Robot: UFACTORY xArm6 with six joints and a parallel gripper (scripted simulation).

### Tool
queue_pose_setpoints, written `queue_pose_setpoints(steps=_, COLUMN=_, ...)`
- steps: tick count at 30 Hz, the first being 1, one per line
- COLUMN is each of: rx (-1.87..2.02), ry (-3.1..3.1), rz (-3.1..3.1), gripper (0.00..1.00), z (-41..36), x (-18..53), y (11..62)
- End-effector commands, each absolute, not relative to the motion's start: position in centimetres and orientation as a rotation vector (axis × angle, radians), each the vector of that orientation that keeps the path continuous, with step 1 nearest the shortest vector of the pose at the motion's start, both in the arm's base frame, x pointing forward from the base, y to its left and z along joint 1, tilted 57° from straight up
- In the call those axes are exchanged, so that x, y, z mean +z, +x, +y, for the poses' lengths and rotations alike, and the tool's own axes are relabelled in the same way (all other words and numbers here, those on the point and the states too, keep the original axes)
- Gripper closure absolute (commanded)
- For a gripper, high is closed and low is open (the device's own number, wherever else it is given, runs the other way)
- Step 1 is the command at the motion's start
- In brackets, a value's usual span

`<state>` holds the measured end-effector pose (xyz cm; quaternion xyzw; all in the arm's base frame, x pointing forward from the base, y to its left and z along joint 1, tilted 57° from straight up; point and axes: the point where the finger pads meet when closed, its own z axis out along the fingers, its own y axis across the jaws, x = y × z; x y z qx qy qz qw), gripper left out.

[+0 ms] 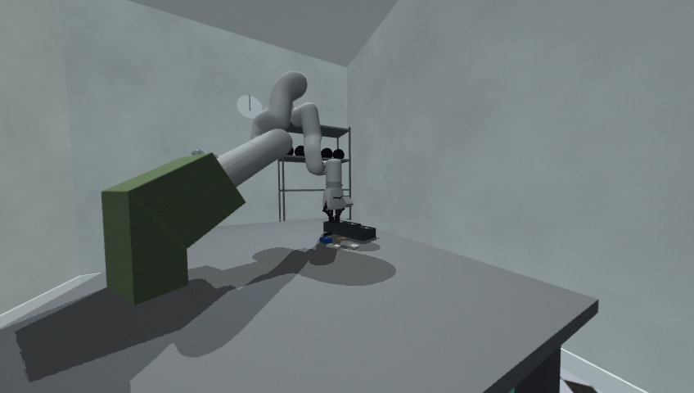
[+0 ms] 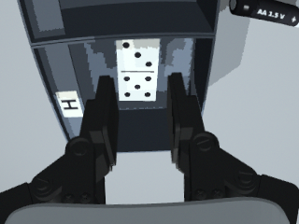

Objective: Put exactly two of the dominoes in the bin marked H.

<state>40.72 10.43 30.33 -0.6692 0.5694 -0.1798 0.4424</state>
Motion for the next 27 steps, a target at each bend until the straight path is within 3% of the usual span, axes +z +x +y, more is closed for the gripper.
queue_pose_setpoints(steps=1, rx=-0.447, ry=-1.661, rz=1.415, gripper=0.69, z=10.2, x=30.7, y=40.3)
queue_pose_setpoints(steps=19, rx=-0.448, ry=-1.661, rz=1.414, gripper=0.69, z=9.2, x=32.2, y=38.3)
queue_pose_setpoints(steps=20, rx=-0.419, ry=-1.622, rz=1.453, gripper=0.59, z=8.5, x=31.7, y=38.3)
queue_pose_setpoints(steps=27, rx=-0.405, ry=-1.603, rz=1.472, gripper=0.59, z=3.8, x=28.3, y=38.2)
